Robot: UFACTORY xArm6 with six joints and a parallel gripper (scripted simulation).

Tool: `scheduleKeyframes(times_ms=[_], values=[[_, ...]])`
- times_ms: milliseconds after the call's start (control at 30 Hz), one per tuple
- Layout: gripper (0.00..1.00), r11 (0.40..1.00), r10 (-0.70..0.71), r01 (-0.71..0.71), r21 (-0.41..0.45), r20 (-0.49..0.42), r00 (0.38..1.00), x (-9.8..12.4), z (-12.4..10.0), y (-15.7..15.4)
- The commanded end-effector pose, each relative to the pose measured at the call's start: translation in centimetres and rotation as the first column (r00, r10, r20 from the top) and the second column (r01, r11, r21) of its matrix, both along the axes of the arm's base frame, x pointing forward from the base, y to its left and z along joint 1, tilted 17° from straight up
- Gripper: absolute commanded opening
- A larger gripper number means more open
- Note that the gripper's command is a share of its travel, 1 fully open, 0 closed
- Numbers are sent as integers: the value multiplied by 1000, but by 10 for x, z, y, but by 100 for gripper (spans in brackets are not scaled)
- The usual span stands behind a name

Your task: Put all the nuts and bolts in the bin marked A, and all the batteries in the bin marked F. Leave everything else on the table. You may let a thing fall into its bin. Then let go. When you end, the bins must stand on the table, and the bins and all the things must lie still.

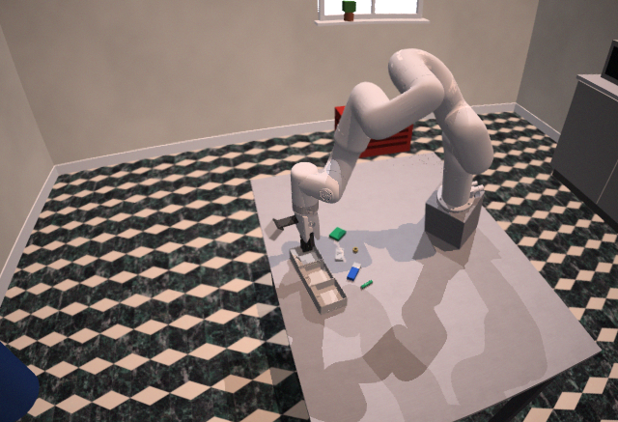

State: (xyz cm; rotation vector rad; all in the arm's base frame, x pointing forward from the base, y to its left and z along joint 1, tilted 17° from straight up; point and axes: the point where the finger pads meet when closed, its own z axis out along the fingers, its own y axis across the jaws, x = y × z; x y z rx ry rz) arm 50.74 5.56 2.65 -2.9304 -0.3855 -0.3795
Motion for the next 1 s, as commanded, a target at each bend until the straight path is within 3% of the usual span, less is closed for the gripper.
scheduleKeyframes(times_ms=[0,467,967], values=[[7,1000,0,0,1,3,1000,4,-10,2],[7,1000,0,0,1,3,1000,11,-40,8],[7,1000,0,0,1,3,1000,11,-40,8]])
